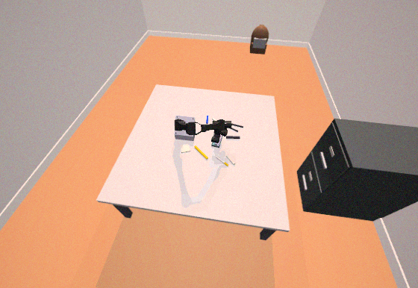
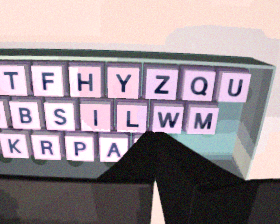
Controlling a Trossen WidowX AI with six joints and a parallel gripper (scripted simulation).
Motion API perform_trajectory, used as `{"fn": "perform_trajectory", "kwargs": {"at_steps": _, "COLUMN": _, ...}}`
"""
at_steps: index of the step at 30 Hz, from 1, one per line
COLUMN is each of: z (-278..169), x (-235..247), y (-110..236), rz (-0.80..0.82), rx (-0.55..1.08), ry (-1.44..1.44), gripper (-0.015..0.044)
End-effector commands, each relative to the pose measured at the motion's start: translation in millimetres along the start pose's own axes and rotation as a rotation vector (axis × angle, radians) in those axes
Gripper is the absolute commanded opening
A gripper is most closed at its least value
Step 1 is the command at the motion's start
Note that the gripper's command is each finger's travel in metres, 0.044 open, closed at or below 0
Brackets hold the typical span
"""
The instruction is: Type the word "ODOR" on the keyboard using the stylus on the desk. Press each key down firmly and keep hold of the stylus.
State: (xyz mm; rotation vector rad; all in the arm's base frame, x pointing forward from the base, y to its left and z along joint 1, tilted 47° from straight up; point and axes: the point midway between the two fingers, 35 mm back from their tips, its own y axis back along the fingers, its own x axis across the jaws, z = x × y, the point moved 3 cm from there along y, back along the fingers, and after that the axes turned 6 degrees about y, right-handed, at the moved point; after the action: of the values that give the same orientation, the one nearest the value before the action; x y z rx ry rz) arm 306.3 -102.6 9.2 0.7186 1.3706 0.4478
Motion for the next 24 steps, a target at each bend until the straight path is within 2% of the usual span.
{"fn": "perform_trajectory", "kwargs": {"at_steps": 1, "z": -2.4, "x": -21.9, "y": 2.5, "rz": -0.004, "rx": -0.011, "ry": -0.004, "gripper": 0.0}}
{"fn": "perform_trajectory", "kwargs": {"at_steps": 10, "z": -2.4, "x": -21.9, "y": 2.5, "rz": -0.004, "rx": -0.011, "ry": -0.004, "gripper": 0.0}}
{"fn": "perform_trajectory", "kwargs": {"at_steps": 15, "z": -29.1, "x": 7.7, "y": 1.9, "rz": -0.003, "rx": -0.01, "ry": -0.003, "gripper": 0.0}}
{"fn": "perform_trajectory", "kwargs": {"at_steps": 24, "z": -30.8, "x": 9.3, "y": 1.9, "rz": -0.003, "rx": -0.01, "ry": -0.003, "gripper": 0.0}}
